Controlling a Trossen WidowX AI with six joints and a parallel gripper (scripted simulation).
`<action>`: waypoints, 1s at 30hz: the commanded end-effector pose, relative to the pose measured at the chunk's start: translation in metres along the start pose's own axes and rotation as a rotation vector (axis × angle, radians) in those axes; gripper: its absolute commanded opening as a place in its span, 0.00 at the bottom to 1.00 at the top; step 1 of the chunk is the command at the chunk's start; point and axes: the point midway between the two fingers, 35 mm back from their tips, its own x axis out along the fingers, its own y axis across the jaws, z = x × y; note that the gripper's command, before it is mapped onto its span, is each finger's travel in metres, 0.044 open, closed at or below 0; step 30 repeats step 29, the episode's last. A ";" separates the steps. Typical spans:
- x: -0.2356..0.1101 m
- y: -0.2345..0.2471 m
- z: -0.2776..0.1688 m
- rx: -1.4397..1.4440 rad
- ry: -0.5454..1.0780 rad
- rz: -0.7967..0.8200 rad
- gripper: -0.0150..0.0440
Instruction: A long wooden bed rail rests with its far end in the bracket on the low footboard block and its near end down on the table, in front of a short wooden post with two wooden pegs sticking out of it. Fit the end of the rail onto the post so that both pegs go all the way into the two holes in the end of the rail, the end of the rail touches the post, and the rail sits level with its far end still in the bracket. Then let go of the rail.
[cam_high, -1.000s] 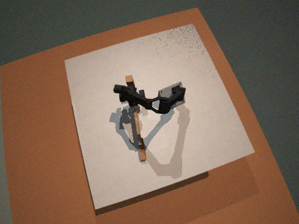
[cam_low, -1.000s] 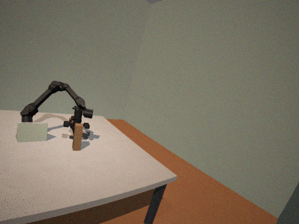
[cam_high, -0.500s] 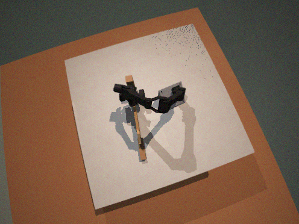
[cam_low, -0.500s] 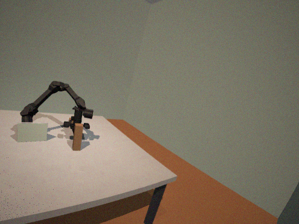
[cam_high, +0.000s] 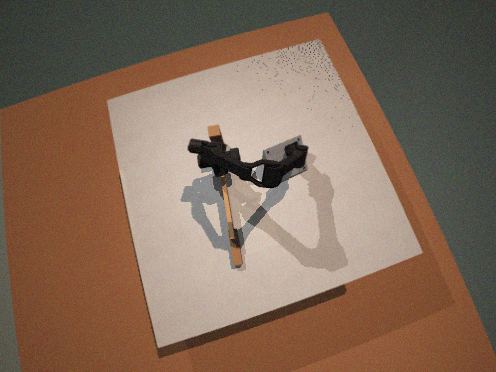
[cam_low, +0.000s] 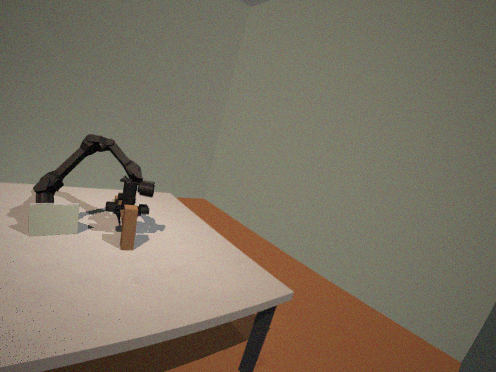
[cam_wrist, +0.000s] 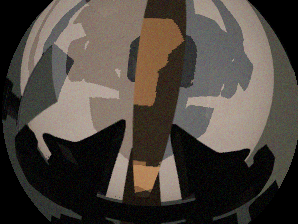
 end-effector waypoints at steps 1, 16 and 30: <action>0.000 0.000 0.000 -0.001 0.000 0.000 0.79; -0.030 0.000 0.030 -0.002 0.002 -0.001 1.00; -0.030 0.000 0.030 -0.002 0.002 -0.001 1.00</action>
